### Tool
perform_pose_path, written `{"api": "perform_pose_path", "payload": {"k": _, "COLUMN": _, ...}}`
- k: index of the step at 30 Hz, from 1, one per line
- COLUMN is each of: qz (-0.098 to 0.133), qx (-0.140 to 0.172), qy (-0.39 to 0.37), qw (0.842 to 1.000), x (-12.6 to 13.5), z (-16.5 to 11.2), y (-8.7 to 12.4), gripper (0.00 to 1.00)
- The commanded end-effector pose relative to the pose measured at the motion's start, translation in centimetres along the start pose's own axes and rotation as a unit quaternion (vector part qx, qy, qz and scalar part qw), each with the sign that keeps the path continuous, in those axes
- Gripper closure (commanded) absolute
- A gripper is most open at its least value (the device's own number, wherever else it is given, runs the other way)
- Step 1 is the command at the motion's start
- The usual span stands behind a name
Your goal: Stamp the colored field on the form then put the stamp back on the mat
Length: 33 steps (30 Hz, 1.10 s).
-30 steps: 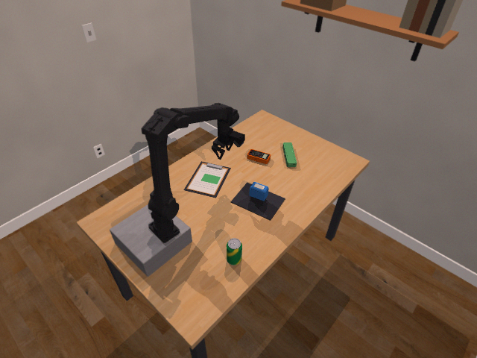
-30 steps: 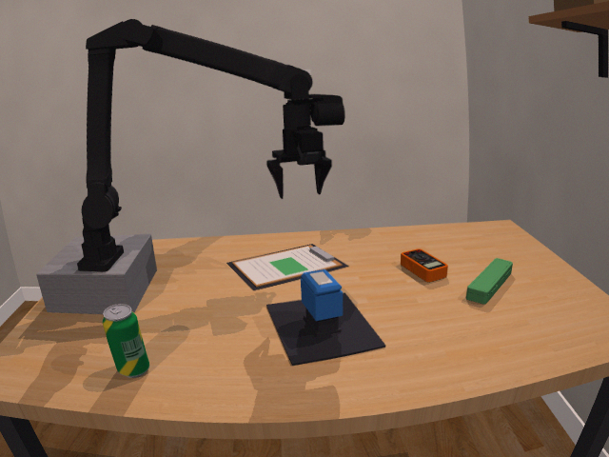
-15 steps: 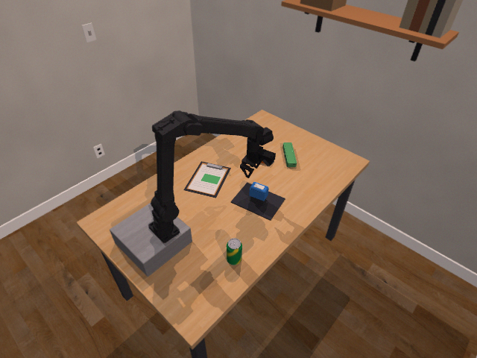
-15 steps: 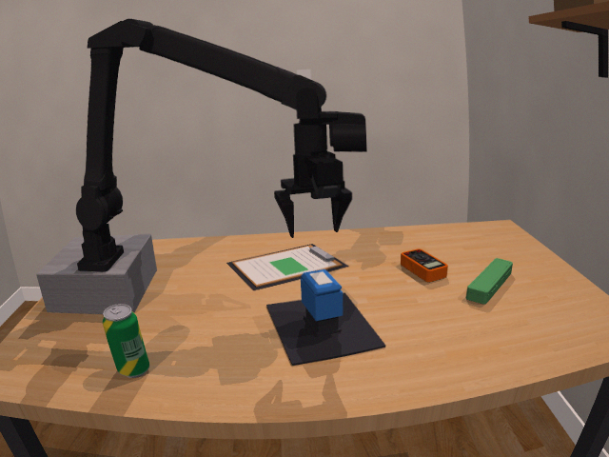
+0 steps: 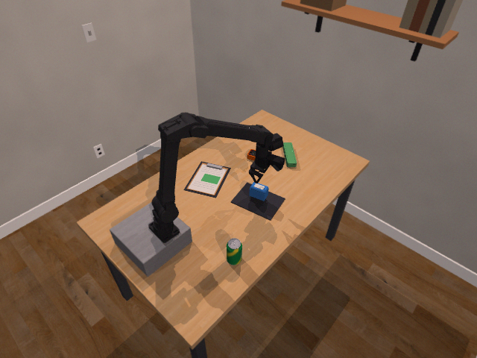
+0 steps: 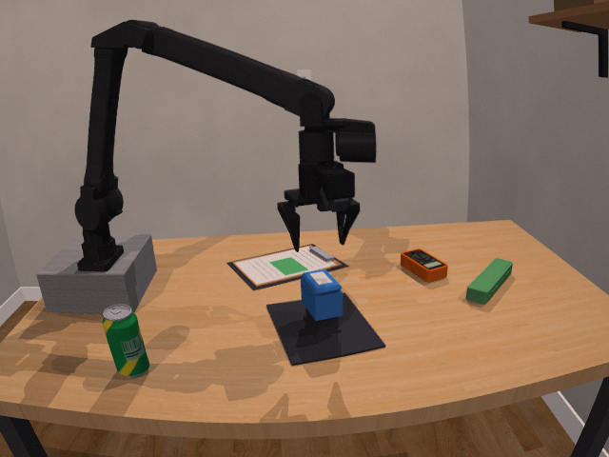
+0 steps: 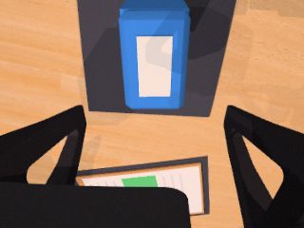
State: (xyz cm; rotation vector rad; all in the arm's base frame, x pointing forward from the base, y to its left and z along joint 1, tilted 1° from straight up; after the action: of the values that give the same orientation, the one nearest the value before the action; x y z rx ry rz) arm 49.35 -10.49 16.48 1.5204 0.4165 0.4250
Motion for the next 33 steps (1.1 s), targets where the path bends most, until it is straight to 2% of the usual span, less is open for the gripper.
{"api": "perform_pose_path", "payload": {"k": 1, "qz": 0.022, "qx": -0.019, "qy": 0.002, "qw": 1.000, "x": 0.6, "z": 1.4, "y": 2.1, "gripper": 0.14}}
{"api": "perform_pose_path", "payload": {"k": 6, "qz": 0.021, "qx": -0.018, "qy": 0.004, "qw": 1.000, "x": 0.8, "z": 1.1, "y": 1.7, "gripper": 0.14}}
{"api": "perform_pose_path", "payload": {"k": 10, "qz": 0.002, "qx": 0.000, "qy": 0.004, "qw": 1.000, "x": 0.1, "z": 0.4, "y": -1.0, "gripper": 0.14}}
{"api": "perform_pose_path", "payload": {"k": 13, "qz": 0.003, "qx": -0.001, "qy": 0.004, "qw": 1.000, "x": 0.0, "z": 0.4, "y": -1.1, "gripper": 0.14}}
{"api": "perform_pose_path", "payload": {"k": 16, "qz": 0.002, "qx": 0.000, "qy": 0.004, "qw": 1.000, "x": 0.0, "z": 0.4, "y": -2.1, "gripper": 0.14}}
{"api": "perform_pose_path", "payload": {"k": 27, "qz": 0.001, "qx": 0.001, "qy": 0.004, "qw": 1.000, "x": -0.1, "z": 0.4, "y": -7.1, "gripper": 0.14}}
{"api": "perform_pose_path", "payload": {"k": 30, "qz": 0.007, "qx": -0.005, "qy": 0.003, "qw": 1.000, "x": 0.3, "z": 0.8, "y": -7.1, "gripper": 0.14}}
{"api": "perform_pose_path", "payload": {"k": 33, "qz": 0.001, "qx": 0.001, "qy": 0.003, "qw": 1.000, "x": -0.1, "z": 0.4, "y": -8.8, "gripper": 0.14}}
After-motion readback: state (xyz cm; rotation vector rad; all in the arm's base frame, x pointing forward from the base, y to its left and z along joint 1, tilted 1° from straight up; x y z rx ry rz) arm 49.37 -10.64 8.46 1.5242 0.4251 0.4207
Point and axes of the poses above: the point where the finger pads meet when closed, its own y axis back along the fingers, its own x axis across the jaws, z = x × y, the point moved 9 cm from there along y, back along the fingers, and after that the axes turned 13 degrees about y, right-handed, at the moved point
